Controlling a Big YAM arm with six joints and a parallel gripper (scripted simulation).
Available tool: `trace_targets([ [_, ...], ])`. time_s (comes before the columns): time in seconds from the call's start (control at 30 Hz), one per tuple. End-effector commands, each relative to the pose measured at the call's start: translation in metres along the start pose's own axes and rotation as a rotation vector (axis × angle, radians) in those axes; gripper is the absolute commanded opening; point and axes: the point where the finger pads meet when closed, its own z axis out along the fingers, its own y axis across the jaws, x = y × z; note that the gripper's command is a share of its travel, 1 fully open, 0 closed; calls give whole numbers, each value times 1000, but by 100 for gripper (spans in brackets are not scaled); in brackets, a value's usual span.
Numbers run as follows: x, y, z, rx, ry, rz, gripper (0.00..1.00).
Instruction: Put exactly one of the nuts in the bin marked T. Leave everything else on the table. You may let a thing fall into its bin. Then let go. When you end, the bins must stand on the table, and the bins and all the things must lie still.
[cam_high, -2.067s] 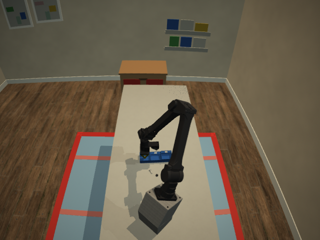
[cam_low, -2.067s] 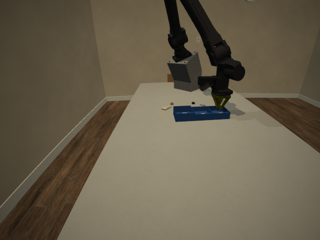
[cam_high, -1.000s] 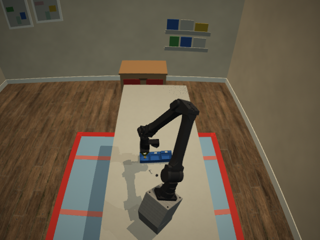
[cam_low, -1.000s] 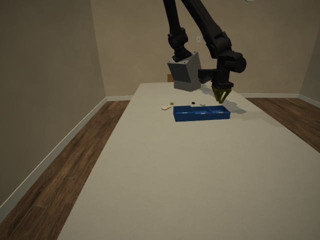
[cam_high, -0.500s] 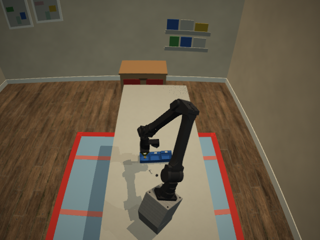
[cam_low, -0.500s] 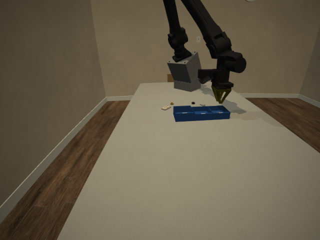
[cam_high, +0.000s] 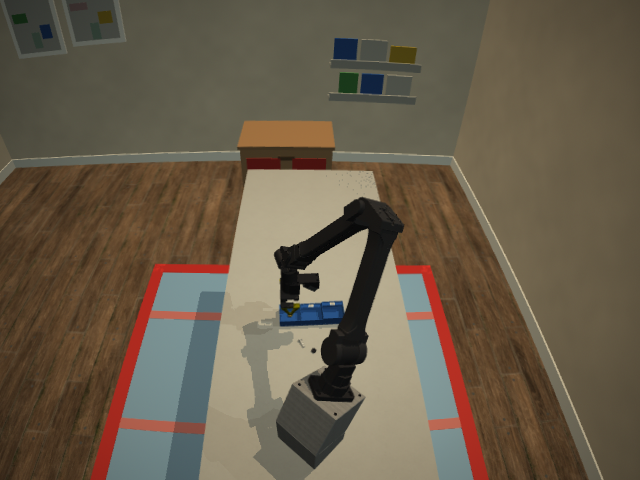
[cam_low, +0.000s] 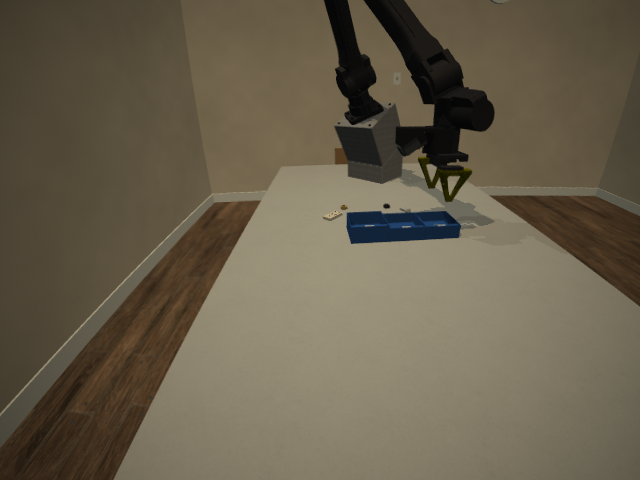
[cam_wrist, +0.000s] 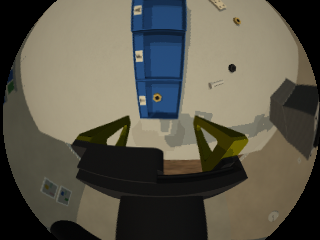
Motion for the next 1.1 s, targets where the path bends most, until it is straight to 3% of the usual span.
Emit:
trace_targets([
  [0.0, 4, 8, -24, -21, 5, 6, 100],
  [0.2, 5, 21, -53, -43, 12, 17, 100],
  [0.4, 5, 21, -78, -44, 14, 19, 100],
  [0.5, 3, 20, -79, -36, 10, 22, 100],
  [0.97, 4, 21, -141, -47, 19, 22, 100],
  [1.03, 4, 21, -141, -47, 19, 22, 100],
  [1.07, 6, 17, -134, -22, 8, 15, 100],
])
